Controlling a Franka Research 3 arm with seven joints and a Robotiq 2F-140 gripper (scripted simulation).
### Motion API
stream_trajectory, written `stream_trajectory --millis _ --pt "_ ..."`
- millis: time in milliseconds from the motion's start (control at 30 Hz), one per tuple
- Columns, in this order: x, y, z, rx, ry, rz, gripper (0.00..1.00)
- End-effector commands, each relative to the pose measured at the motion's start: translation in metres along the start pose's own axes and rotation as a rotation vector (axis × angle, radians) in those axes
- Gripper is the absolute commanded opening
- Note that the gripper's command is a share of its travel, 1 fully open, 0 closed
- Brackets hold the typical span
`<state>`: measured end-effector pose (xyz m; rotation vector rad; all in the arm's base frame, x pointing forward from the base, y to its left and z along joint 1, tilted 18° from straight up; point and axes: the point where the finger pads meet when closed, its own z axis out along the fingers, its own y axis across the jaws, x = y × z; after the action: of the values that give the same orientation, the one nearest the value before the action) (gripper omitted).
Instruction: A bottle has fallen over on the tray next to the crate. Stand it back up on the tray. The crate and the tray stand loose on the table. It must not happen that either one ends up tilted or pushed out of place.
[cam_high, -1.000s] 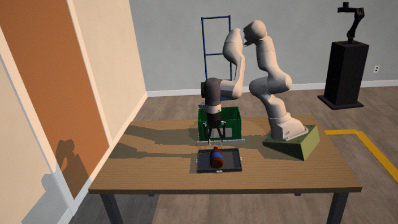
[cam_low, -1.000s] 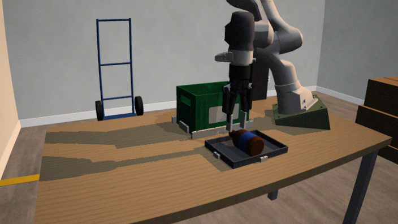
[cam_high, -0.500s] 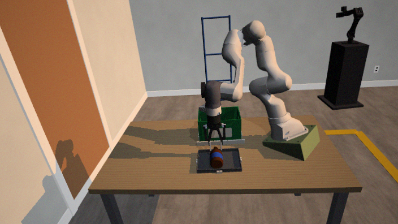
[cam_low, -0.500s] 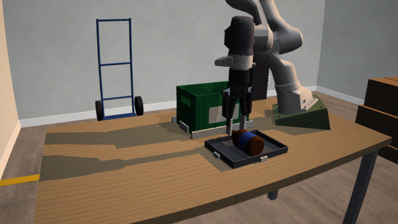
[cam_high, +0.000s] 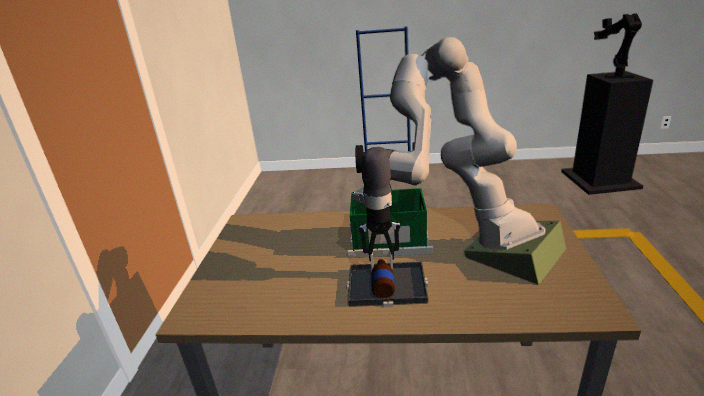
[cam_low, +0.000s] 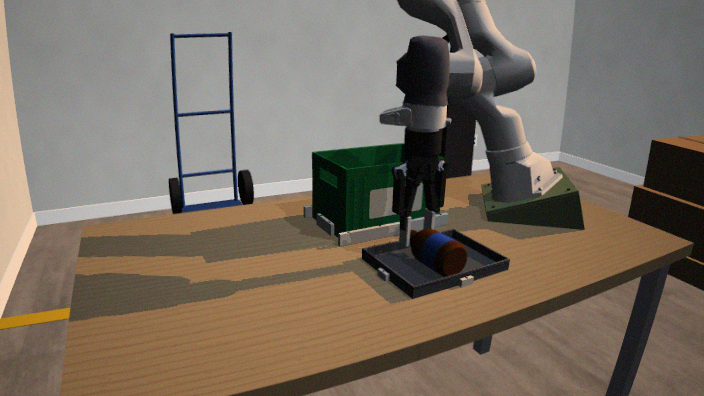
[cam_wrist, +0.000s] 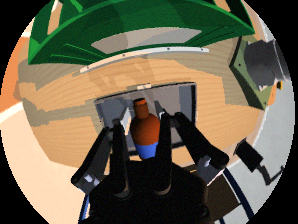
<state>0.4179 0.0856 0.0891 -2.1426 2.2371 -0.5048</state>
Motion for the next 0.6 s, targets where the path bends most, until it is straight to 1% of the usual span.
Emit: stream_trajectory --millis 0,567 --pt "-0.0011 -0.0015 0.0027 0.005 -0.006 0.007 0.38" --pt "-0.0011 -0.0015 0.0066 0.005 -0.006 0.007 0.38"
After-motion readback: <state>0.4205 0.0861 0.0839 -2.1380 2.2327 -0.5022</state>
